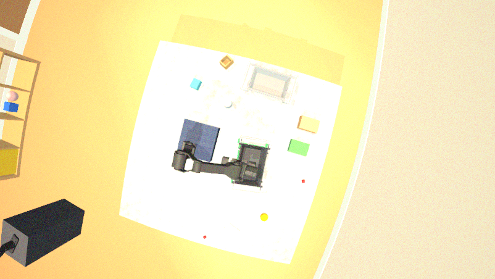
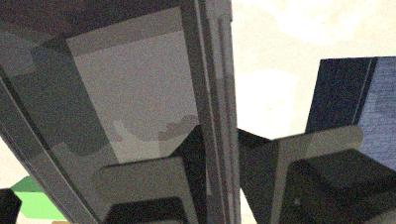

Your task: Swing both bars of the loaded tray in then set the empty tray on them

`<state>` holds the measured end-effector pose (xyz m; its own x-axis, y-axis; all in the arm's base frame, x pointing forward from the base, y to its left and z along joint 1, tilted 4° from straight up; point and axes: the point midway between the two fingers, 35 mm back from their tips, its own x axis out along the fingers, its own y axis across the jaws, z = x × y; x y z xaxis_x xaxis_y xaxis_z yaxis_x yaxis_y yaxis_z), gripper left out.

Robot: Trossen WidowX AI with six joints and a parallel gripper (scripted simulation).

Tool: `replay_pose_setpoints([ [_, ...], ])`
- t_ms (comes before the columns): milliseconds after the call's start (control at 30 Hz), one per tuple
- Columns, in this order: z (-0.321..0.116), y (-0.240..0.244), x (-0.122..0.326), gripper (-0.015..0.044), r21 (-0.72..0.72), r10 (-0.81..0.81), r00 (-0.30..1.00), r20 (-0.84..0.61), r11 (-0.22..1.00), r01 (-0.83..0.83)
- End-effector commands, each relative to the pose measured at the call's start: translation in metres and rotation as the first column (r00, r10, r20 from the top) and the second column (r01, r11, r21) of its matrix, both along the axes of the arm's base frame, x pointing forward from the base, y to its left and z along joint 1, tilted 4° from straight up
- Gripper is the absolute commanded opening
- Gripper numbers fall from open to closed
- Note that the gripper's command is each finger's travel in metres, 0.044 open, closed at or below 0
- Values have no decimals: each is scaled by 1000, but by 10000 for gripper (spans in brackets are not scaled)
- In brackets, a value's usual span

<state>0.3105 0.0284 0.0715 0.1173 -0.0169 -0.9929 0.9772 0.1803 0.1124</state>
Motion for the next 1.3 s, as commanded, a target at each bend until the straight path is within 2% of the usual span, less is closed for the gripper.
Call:
replay_pose_setpoints([
  [0, -7, -1, -8, 0, -6, 2, 999, -33, 1000, -2],
  [333, -7, -1, -8, 0, -6, 2, 999, -33, 1000, -2],
  [367, 0, 0, 0, 0, 0, 0, 1000, -1, 1000, 0],
  [667, -14, -2, -10, 0, -6, 2, 999, -32, 1000, -2],
  [1267, -14, -2, -10, 0, -6, 2, 999, -33, 1000, -2],
])
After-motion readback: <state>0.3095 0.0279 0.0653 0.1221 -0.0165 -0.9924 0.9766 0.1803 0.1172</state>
